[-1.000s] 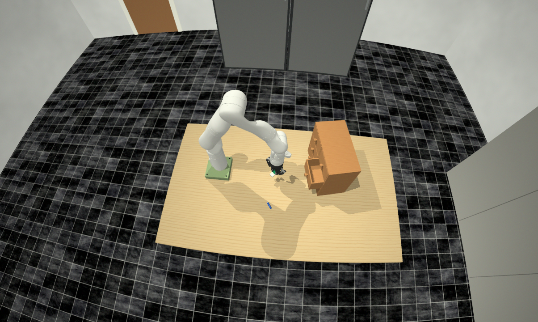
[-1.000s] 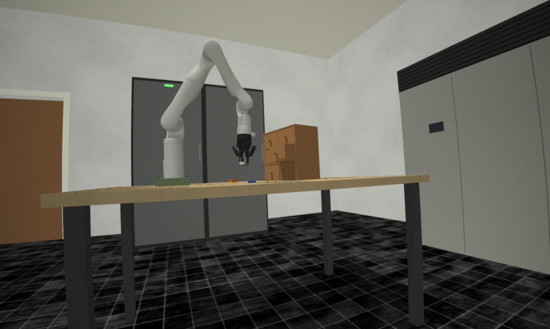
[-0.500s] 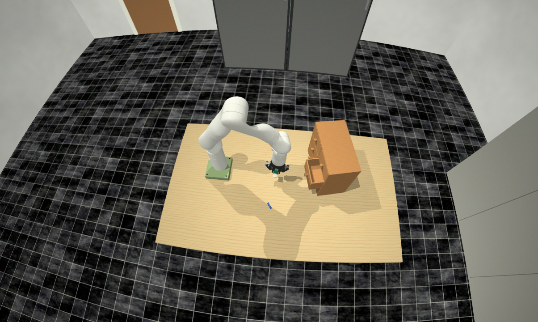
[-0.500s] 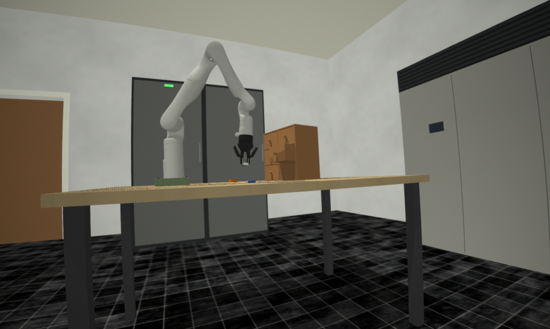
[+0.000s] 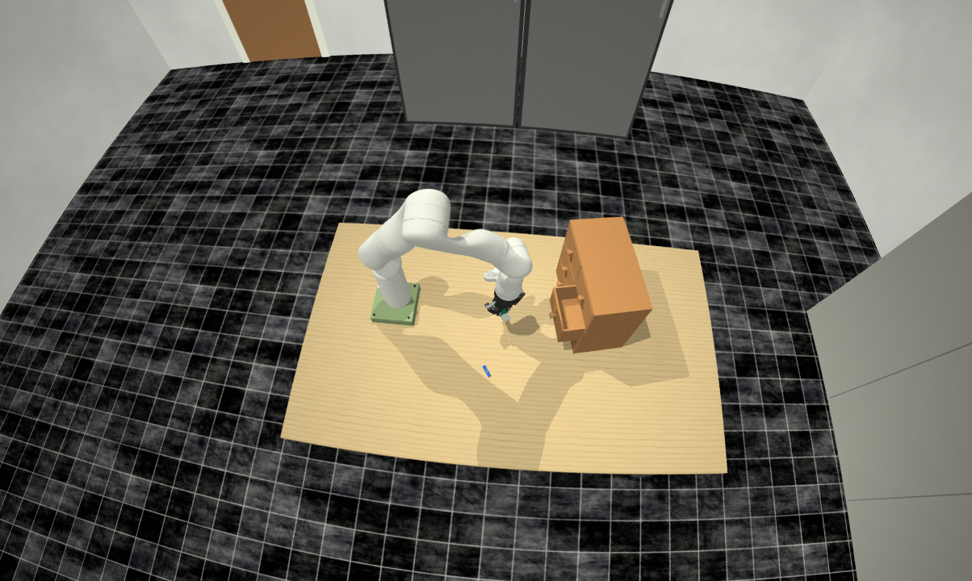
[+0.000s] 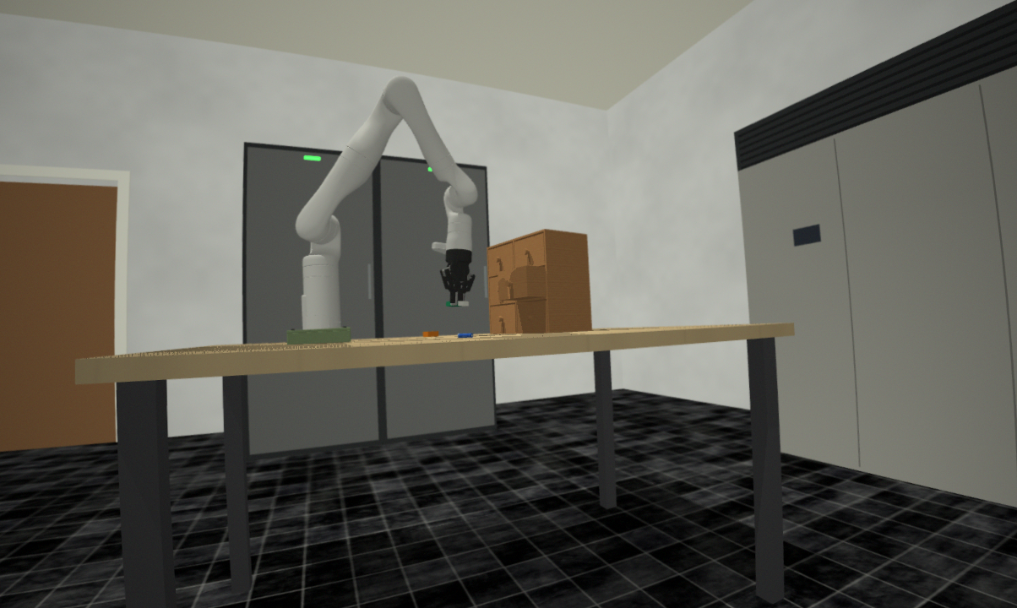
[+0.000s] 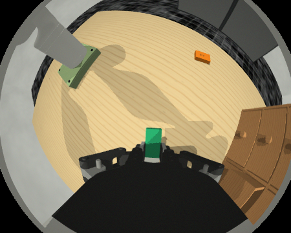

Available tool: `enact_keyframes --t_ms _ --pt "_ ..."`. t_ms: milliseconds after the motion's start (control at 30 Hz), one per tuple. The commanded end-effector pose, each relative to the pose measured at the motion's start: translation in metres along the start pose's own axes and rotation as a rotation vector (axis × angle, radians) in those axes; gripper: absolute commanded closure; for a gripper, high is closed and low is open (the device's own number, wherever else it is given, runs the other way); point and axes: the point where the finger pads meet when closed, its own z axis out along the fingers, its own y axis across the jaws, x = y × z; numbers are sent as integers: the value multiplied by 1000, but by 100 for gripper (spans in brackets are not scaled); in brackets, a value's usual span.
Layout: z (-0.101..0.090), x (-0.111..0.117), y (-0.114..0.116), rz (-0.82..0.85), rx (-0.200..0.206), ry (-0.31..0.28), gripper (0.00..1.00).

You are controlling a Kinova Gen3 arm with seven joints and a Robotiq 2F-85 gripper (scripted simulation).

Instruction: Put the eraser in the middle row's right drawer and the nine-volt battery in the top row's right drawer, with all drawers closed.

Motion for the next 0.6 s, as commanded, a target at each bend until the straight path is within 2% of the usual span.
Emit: enact_keyframes --t_ms 0,33,467,567 --pt "2 -3 -1 -43 -3 13 81" --pt "2 -3 -1 -43 -3 13 81" --pt "-3 -16 11 -583 -19 -8 81" --pt "-4 -18 13 -654 -21 -12 81"
